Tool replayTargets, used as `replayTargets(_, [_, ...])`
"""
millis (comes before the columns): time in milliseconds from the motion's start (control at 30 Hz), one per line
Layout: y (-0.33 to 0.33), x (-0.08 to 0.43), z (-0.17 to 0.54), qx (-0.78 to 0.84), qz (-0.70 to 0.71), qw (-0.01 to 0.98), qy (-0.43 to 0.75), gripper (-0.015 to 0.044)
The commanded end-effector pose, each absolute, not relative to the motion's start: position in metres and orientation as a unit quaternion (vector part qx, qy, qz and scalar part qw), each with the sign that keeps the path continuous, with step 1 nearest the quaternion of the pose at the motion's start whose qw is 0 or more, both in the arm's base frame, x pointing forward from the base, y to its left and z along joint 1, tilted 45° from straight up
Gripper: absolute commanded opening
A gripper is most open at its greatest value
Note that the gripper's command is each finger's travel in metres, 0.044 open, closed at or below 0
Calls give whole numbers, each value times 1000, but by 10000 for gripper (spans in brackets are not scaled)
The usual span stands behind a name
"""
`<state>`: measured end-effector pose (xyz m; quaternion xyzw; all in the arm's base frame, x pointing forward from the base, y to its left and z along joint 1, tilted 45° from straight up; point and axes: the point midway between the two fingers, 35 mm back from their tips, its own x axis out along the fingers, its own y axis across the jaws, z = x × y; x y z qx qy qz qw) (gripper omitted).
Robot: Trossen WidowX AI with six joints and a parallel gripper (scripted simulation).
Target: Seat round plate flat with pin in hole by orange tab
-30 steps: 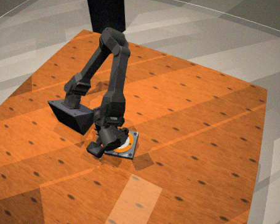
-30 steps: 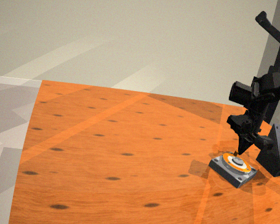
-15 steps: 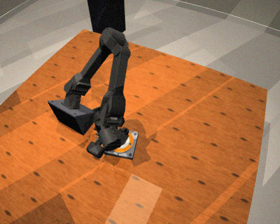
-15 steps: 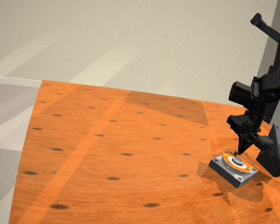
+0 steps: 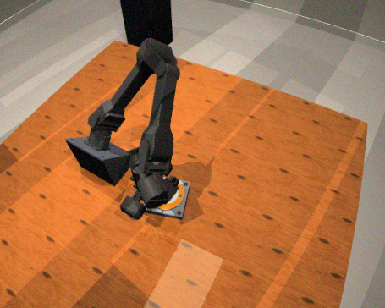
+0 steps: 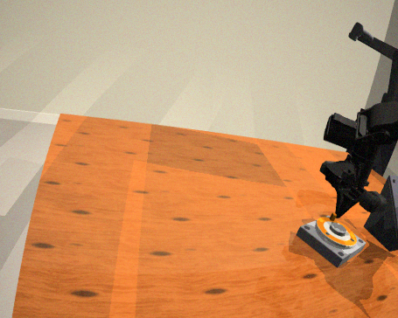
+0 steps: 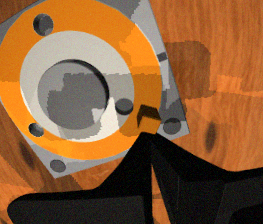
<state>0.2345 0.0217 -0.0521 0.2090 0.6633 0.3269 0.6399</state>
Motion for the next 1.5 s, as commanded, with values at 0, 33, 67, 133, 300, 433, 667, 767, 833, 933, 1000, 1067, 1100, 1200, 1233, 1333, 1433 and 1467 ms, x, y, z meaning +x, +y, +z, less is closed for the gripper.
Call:
replayTargets(0, [19, 241, -53, 208, 329, 644, 659, 0])
replayTargets(33, [19, 242, -53, 208, 329, 644, 659, 0])
replayTargets(67, [19, 243, -53, 208, 329, 644, 659, 0])
replayTargets(133, [18, 244, -54, 207, 329, 644, 659, 0])
replayTargets(300, [16, 249, -54, 207, 329, 644, 659, 0])
replayTargets(433, [16, 251, -54, 207, 329, 644, 659, 0])
replayTargets(667, [16, 255, -54, 207, 329, 644, 659, 0])
replayTargets(767, [17, 256, -54, 207, 329, 644, 659, 0])
replayTargets(833, [16, 257, -54, 207, 329, 644, 659, 0])
replayTargets(933, [16, 259, -54, 207, 329, 644, 659, 0])
replayTargets(1000, [16, 260, -54, 207, 329, 644, 659, 0])
replayTargets(1067, [16, 261, -54, 207, 329, 644, 659, 0])
replayTargets(1100, [16, 262, -54, 207, 329, 644, 659, 0])
replayTargets(1200, [16, 263, -54, 207, 329, 644, 659, 0])
replayTargets(1233, [16, 264, -54, 207, 329, 644, 659, 0])
replayTargets(1333, [16, 265, -54, 207, 329, 644, 659, 0])
replayTargets(1433, [16, 267, -54, 207, 329, 644, 659, 0])
replayTargets(1467, [16, 268, -54, 207, 329, 644, 659, 0])
